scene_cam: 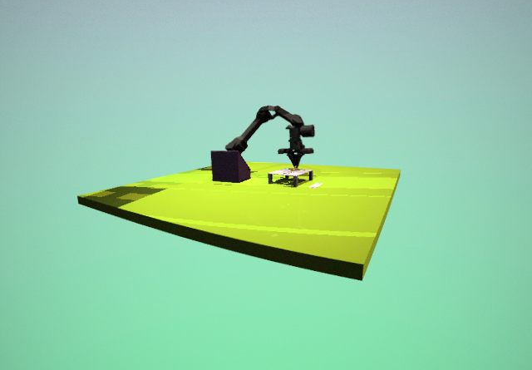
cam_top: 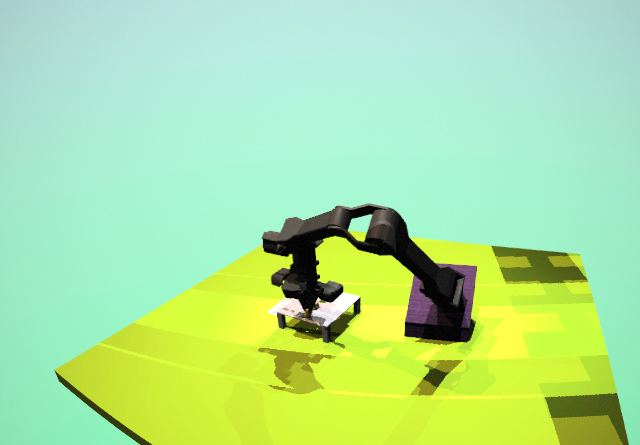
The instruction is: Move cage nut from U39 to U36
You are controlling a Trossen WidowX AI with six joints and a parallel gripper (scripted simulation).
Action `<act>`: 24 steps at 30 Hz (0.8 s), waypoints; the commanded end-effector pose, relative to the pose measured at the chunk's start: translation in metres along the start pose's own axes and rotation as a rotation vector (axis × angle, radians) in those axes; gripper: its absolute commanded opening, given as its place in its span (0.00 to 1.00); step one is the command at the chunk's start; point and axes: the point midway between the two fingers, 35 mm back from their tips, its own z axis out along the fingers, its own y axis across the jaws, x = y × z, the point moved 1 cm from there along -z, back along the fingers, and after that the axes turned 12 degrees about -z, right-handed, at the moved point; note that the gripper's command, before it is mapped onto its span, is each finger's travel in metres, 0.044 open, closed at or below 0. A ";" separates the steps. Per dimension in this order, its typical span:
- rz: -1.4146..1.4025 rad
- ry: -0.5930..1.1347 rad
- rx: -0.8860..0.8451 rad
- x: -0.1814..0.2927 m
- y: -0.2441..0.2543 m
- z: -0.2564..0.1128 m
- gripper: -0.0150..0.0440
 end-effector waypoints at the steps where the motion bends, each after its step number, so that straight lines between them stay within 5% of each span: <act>1: 0.000 -0.005 -0.012 0.001 0.000 0.002 0.30; 24: -0.001 -0.010 -0.033 0.002 -0.001 0.003 0.30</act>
